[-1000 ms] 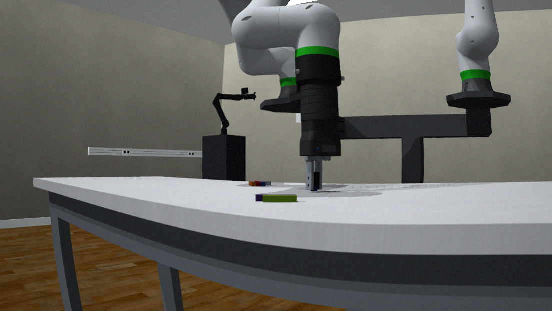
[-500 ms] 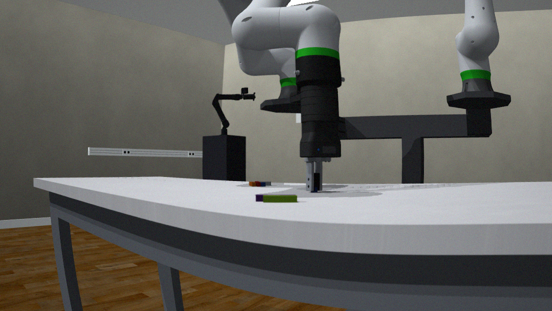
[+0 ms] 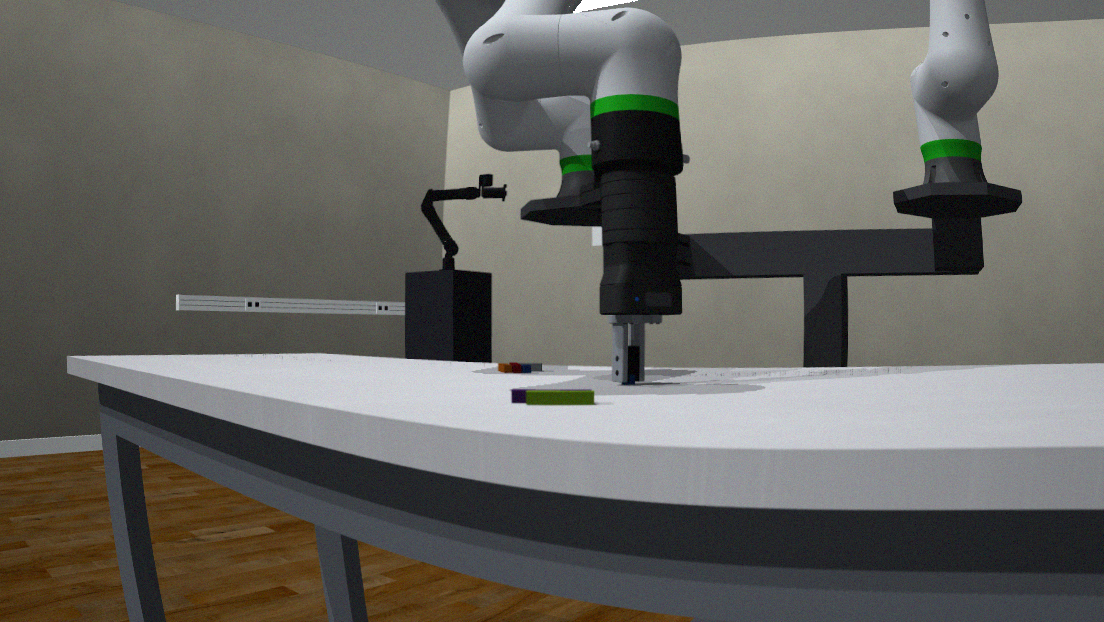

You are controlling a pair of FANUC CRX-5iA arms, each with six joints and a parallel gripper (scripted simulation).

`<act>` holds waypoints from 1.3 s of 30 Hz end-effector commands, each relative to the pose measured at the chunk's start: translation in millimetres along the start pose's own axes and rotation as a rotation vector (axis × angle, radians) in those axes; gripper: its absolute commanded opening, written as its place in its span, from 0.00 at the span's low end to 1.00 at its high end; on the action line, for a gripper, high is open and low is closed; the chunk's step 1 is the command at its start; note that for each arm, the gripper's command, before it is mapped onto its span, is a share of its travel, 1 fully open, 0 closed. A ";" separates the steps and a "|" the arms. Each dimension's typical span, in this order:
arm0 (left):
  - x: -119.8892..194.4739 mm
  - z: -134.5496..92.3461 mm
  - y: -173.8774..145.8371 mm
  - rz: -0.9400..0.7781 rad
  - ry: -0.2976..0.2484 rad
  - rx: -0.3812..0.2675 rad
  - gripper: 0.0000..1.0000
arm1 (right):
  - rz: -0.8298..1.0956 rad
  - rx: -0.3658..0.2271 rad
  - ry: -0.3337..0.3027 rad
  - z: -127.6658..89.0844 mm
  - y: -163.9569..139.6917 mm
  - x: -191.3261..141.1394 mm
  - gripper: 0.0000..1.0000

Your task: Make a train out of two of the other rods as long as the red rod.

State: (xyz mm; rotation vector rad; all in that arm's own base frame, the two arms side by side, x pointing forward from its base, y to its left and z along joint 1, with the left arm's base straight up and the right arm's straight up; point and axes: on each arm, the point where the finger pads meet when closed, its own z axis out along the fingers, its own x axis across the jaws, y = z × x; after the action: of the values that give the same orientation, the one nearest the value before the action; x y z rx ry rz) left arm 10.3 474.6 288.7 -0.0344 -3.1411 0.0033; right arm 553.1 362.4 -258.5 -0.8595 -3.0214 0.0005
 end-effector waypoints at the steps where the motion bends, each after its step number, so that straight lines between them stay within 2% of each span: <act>1: -0.2 -1.0 0.3 0.000 0.000 -0.002 1.00 | 0.000 -0.002 -0.001 -1.2 1.0 -0.5 0.24; 8: -0.2 -1.0 0.3 0.000 0.000 -0.002 1.00 | 0.000 -0.002 -0.001 -1.2 1.0 -0.5 0.24; 9: -0.2 -1.0 0.3 0.000 0.000 -0.002 1.00 | 0.000 -0.002 -0.001 -1.2 1.0 -0.5 0.30; 11: -0.2 -1.0 0.3 0.000 0.000 -0.002 1.00 | 0.000 -0.002 -0.001 -1.2 1.0 -0.5 0.30; 12: -0.2 -1.0 0.3 0.000 0.000 -0.002 1.00 | 0.000 -0.002 -0.001 -1.2 1.0 -0.5 0.36; 16: -0.2 -1.0 0.3 0.000 0.000 -0.002 1.00 | 0.000 -0.002 -0.001 -1.2 1.0 -0.5 0.36; 17: -0.2 -1.0 0.3 0.000 0.000 -0.002 1.00 | 0.000 -0.002 -0.001 -1.2 1.0 -0.5 0.42; 19: -0.2 -1.0 0.3 0.000 0.000 -0.002 1.00 | 0.000 -0.002 -0.001 -1.2 1.0 -0.5 0.42; 20: -0.2 -1.0 0.3 0.000 0.000 -0.002 1.00 | 0.000 -0.002 -0.001 -1.2 1.0 -0.5 0.48; 22: -0.2 -1.0 0.3 0.000 0.000 -0.002 1.00 | 0.000 -0.002 -0.001 -1.2 1.0 -0.5 0.48; 23: -0.2 -1.0 0.3 0.000 0.000 -0.002 1.00 | 0.000 -0.002 -0.001 -1.2 1.0 -0.5 0.54; 39: -0.2 -1.0 0.3 0.000 0.000 -0.002 1.00 | 0.000 -0.002 -0.001 -6.1 0.9 -0.5 0.54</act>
State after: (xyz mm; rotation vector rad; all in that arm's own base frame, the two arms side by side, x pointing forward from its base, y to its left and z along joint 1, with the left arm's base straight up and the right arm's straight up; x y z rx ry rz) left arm 10.3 474.6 288.7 -0.0344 -3.1411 0.0033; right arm 553.5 362.6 -257.2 -0.8597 -3.0221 -0.0004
